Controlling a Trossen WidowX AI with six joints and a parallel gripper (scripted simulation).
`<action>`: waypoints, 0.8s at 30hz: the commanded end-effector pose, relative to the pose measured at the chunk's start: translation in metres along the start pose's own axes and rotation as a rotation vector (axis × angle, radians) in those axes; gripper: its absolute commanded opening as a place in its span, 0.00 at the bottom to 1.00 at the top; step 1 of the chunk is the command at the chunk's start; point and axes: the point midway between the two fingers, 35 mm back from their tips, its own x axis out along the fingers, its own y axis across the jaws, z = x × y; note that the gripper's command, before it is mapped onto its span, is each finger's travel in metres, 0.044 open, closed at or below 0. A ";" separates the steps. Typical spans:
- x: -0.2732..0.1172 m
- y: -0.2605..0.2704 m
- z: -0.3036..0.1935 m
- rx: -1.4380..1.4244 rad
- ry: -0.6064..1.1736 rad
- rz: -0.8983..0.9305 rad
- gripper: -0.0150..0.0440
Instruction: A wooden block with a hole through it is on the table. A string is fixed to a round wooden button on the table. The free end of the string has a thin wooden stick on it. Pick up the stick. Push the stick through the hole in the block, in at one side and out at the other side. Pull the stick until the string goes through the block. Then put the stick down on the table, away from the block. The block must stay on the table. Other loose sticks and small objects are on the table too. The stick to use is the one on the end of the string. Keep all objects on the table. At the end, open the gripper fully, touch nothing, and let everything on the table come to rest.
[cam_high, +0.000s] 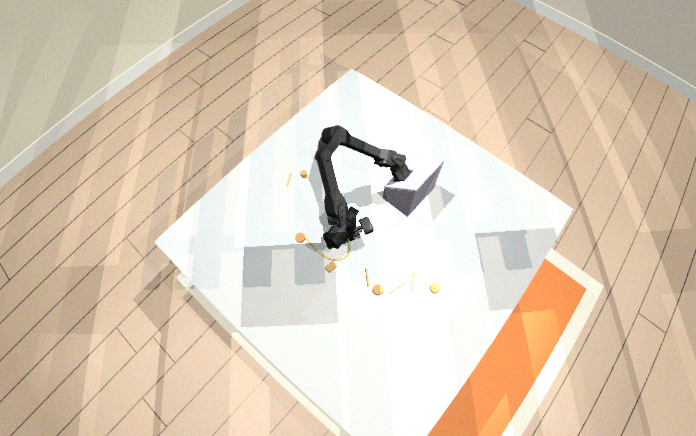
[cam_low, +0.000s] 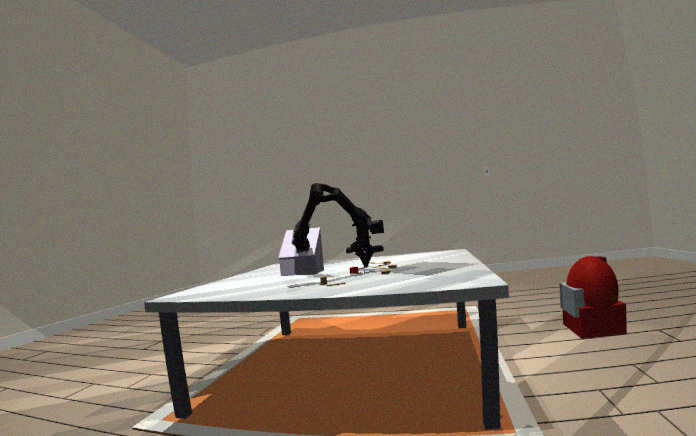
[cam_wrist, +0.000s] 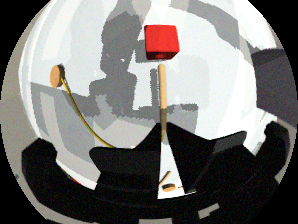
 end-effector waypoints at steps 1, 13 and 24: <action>0.001 -0.002 0.007 -0.003 -0.007 0.000 0.25; 0.002 -0.002 0.014 -0.003 -0.006 0.000 0.25; 0.002 -0.002 0.029 -0.003 -0.007 0.000 0.25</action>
